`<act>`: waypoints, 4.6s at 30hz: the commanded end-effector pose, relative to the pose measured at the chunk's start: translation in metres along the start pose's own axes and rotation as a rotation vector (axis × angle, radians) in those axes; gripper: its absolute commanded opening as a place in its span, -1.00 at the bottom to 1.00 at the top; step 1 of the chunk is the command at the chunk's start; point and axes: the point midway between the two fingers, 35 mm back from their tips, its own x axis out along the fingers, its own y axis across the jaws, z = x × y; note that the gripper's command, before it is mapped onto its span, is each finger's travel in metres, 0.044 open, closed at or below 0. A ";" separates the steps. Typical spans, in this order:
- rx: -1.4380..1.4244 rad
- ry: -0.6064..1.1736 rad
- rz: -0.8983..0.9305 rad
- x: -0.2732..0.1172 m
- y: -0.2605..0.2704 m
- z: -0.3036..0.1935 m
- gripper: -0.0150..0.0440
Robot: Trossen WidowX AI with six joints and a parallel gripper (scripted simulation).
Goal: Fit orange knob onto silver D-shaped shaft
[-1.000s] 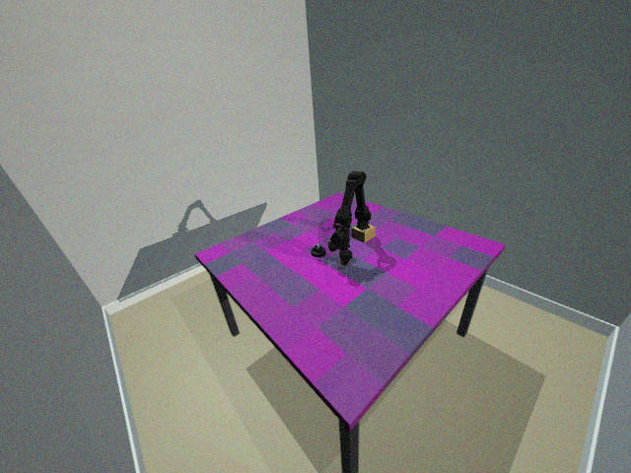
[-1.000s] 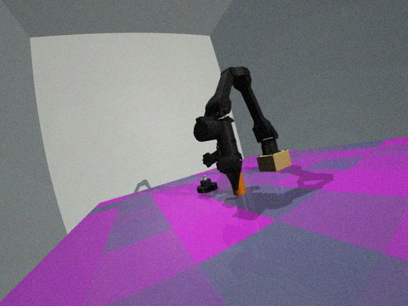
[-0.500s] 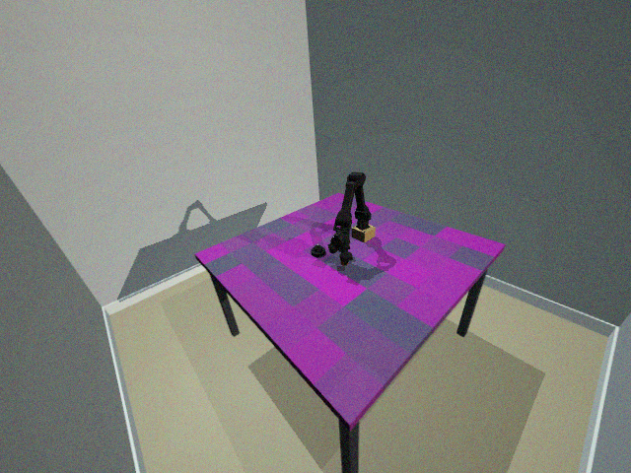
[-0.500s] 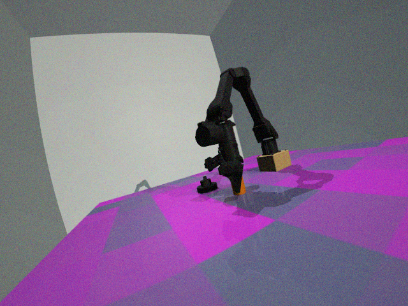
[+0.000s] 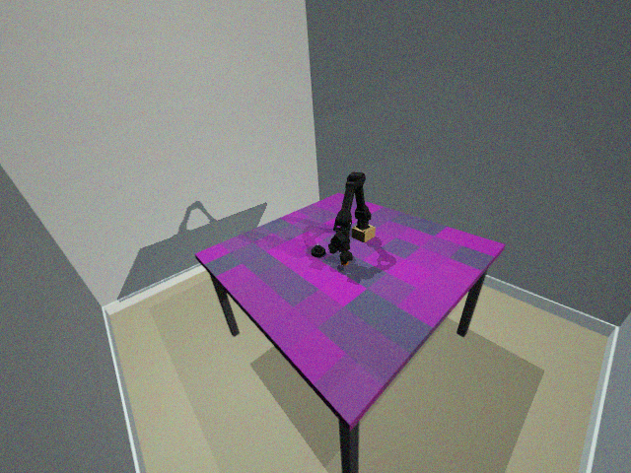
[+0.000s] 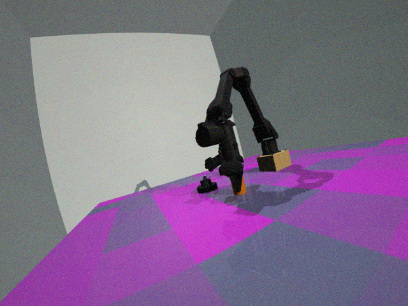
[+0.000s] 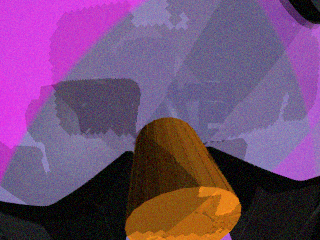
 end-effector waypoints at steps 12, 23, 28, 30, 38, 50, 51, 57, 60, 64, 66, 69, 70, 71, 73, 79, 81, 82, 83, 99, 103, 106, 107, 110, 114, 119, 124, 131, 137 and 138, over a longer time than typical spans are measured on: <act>0.004 -0.005 0.004 -0.043 0.007 0.004 -0.49; 0.004 -0.005 0.004 -0.077 0.009 0.005 -0.49; 0.004 -0.005 0.004 -0.092 0.009 0.005 -0.49; 0.004 -0.005 0.004 -0.098 0.009 0.005 -0.49; 0.004 -0.005 0.004 -0.124 0.008 0.004 -0.49; 0.004 -0.005 0.004 -0.137 0.004 0.004 -0.49; 0.004 -0.005 0.004 -0.137 0.003 0.006 -0.49; 0.004 -0.007 0.003 -0.132 -0.005 0.023 -0.49; 0.004 -0.007 0.003 -0.129 -0.010 0.031 -0.49; 0.004 -0.008 0.003 -0.126 -0.016 0.041 -0.49; 0.004 -0.009 0.002 -0.124 -0.020 0.047 -0.49; 0.004 -0.009 0.002 -0.122 -0.025 0.054 -0.49; 0.004 -0.010 0.002 -0.121 -0.027 0.057 -0.49; 0.004 -0.010 0.002 -0.120 -0.029 0.059 -0.49; 0.004 -0.010 0.001 -0.118 -0.033 0.064 -0.49; 0.004 -0.011 0.000 -0.113 -0.045 0.079 -0.49; 0.004 -0.012 0.000 -0.112 -0.050 0.083 -0.49; 0.004 -0.012 0.000 -0.111 -0.052 0.086 -0.49; 0.004 -0.012 0.000 -0.110 -0.054 0.088 -0.49; 0.004 -0.015 -0.004 -0.097 -0.092 0.121 -0.49; 0.004 -0.015 -0.007 -0.094 -0.103 0.128 -0.49; 0.004 -0.015 -0.007 -0.091 -0.110 0.132 -0.49; 0.004 -0.015 -0.007 -0.091 -0.113 0.134 -0.49; 0.004 -0.016 -0.007 -0.088 -0.120 0.139 -0.49; 0.008 -0.016 -0.006 -0.087 -0.123 0.141 -0.49; 0.101 -0.017 -0.006 -0.087 -0.123 0.141 -0.49; 0.252 -0.017 -0.005 -0.087 -0.126 0.142 -0.49; 0.433 -0.018 -0.003 -0.087 -0.126 0.143 -0.49; 0.546 -0.018 -0.002 -0.087 -0.125 0.142 -0.49; 0.548 -0.018 -0.002 -0.087 -0.125 0.142 -0.49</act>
